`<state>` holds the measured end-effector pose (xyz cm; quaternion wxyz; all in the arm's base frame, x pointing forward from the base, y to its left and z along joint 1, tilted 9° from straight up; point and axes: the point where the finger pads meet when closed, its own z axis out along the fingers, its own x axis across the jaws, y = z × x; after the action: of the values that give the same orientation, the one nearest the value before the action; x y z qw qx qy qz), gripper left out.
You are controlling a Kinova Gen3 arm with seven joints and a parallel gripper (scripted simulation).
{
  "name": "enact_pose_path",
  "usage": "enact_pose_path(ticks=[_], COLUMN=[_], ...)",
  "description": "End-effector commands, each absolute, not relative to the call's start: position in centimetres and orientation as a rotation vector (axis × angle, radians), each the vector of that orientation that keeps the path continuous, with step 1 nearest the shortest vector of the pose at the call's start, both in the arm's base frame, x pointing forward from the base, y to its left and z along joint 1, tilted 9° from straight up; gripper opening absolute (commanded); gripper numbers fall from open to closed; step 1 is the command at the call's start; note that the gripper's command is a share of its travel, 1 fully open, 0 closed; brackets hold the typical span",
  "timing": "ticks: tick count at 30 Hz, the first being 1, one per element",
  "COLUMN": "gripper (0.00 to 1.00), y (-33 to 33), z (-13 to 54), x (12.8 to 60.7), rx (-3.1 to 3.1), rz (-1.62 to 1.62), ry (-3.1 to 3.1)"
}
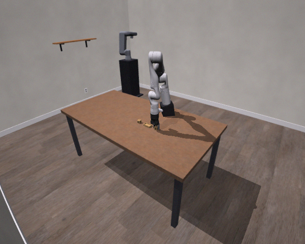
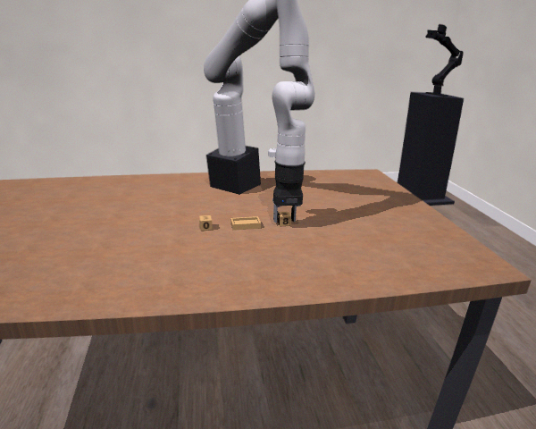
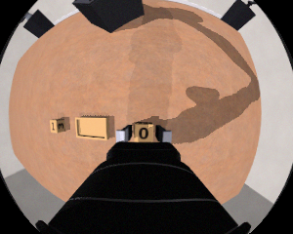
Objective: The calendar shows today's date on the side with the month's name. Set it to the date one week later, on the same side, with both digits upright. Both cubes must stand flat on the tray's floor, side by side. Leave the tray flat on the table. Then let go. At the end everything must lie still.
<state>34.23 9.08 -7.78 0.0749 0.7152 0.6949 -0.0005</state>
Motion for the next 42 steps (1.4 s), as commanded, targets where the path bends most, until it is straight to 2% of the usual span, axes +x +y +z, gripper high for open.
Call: enact_pose_path(ticks=[1, 11, 25, 37, 38, 42], gripper=[0.9, 0.9, 0.9, 0.9, 1.0, 1.0], y=[9.1, 9.2, 9.9, 10.1, 10.1, 10.1], z=[-7.7, -7.2, -0.6, 1.2, 1.2, 1.2], x=[34.3, 34.2, 33.5, 33.3, 33.3, 33.3], rx=[2.145, 2.145, 2.145, 2.145, 2.145, 2.145], rz=[0.0, 0.0, 0.0, 0.0, 0.0, 0.0], ry=[2.085, 2.085, 2.085, 2.085, 2.085, 2.085])
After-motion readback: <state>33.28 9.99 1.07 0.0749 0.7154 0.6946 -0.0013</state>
